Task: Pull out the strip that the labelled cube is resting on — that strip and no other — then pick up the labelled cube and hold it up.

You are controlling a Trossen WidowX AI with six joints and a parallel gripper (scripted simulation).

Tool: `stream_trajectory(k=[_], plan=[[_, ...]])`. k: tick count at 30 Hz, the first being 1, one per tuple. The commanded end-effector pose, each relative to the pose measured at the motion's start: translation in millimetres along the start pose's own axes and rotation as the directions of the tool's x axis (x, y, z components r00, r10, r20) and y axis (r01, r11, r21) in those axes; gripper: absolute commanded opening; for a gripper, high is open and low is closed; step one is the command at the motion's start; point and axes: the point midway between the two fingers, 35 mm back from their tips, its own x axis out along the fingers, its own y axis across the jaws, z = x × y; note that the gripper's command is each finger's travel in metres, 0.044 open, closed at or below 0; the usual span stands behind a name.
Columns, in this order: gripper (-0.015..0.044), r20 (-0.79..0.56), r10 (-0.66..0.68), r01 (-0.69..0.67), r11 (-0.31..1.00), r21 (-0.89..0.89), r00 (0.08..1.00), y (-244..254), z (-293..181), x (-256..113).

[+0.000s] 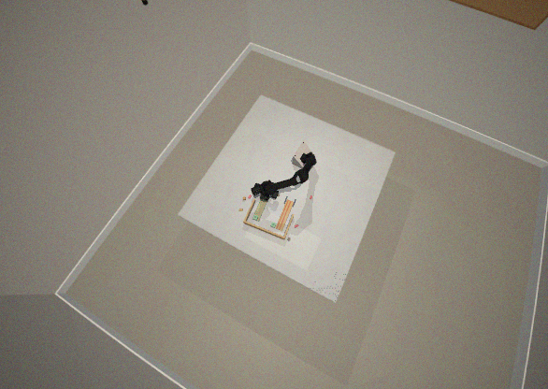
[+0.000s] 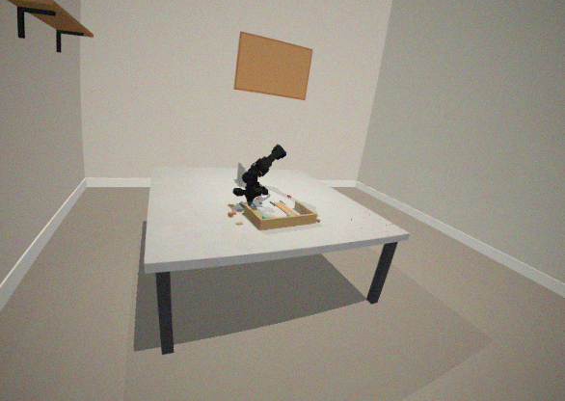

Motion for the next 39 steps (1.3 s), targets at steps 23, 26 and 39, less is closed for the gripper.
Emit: stream_trajectory(k=[23, 26, 39], plan=[[0.0000, 0.000, 0.005, -0.005, 1.000, 0.002, 1.000, 0.8, 0.5, 4.5], [0.0000, 0.000, 0.005, -0.005, 1.000, 0.002, 1.000, 0.7, 0.6, 4.8], [0.0000, 0.000, 0.005, -0.005, 1.000, 0.002, 1.000, 0.3, 1.1, 6.1]])
